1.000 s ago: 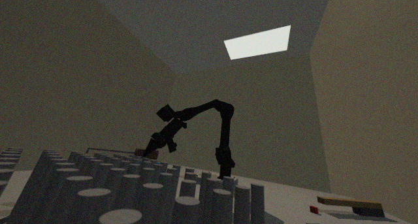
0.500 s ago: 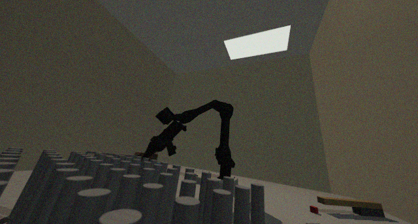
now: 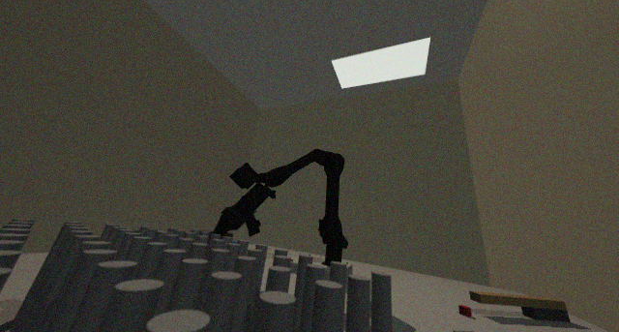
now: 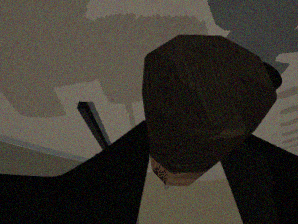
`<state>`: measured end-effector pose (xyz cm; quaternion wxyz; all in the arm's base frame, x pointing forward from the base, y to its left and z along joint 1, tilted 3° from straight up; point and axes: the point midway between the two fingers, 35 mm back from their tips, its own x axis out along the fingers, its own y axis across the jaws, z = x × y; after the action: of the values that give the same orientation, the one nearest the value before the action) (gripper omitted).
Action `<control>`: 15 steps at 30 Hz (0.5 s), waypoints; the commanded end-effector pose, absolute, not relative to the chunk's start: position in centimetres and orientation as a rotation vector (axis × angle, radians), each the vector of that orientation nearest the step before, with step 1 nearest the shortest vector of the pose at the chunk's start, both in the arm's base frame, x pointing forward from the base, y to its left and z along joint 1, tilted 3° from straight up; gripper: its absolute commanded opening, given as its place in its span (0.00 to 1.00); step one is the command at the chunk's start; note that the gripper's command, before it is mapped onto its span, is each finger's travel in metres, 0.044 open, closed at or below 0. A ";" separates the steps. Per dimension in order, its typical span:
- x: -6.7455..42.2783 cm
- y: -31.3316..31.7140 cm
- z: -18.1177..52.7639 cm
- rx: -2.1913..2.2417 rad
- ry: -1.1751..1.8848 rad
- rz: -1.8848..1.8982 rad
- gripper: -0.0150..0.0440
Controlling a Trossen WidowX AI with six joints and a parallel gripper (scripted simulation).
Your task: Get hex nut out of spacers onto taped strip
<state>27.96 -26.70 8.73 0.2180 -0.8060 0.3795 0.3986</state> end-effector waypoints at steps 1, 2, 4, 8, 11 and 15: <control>27.9 -26.7 8.3 -2.228 1.058 1.100 0.25; 27.9 -26.7 8.2 -2.228 1.058 1.100 0.25; 27.9 -26.7 8.0 -2.228 1.058 1.100 0.25; 27.9 -26.6 7.6 -2.228 1.058 1.100 0.25; 27.9 -26.6 7.4 -2.227 1.058 1.100 0.25; 27.8 -26.6 7.0 -2.227 1.058 1.100 0.25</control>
<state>27.93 -26.57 7.39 0.2182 -0.8061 0.3791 0.3987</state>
